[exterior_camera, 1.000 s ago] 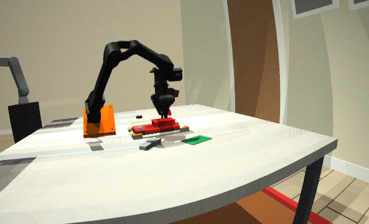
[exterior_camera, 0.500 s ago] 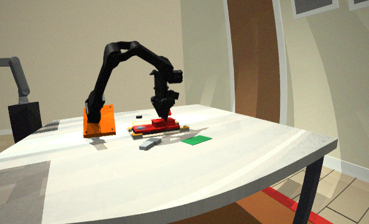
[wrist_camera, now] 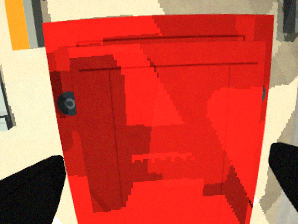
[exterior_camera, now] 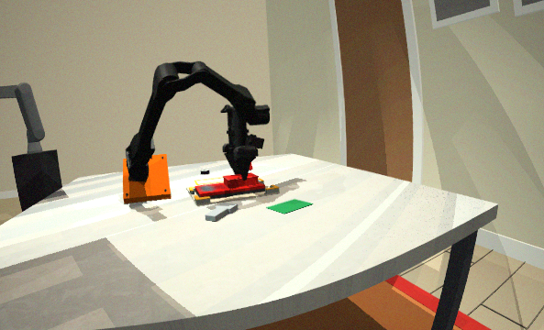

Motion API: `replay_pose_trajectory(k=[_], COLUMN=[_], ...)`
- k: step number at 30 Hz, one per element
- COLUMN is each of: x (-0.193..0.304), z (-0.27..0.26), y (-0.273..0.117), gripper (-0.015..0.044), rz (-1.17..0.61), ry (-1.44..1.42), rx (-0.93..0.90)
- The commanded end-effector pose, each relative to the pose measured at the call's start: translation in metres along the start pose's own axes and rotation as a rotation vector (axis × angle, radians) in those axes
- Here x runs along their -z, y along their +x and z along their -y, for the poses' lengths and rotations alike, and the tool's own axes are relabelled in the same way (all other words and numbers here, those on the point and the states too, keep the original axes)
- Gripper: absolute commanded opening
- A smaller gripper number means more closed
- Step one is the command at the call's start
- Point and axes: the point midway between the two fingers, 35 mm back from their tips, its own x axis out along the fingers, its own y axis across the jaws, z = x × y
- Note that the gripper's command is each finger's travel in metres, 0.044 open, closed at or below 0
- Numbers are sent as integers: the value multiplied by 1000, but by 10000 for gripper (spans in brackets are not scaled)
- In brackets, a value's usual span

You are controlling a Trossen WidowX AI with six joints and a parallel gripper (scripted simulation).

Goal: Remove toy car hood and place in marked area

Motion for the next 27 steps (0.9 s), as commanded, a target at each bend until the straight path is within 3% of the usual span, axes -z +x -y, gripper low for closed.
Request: replay_pose_trajectory(k=[1,20,24,27], x=[1,1,0,0], z=[0,0,0,0], y=[3,13,10,10], gripper=[440,440,335,315], rz=[-1,-1,0,0], ry=[-6,-6,0,0], rx=[5,6,1,1])
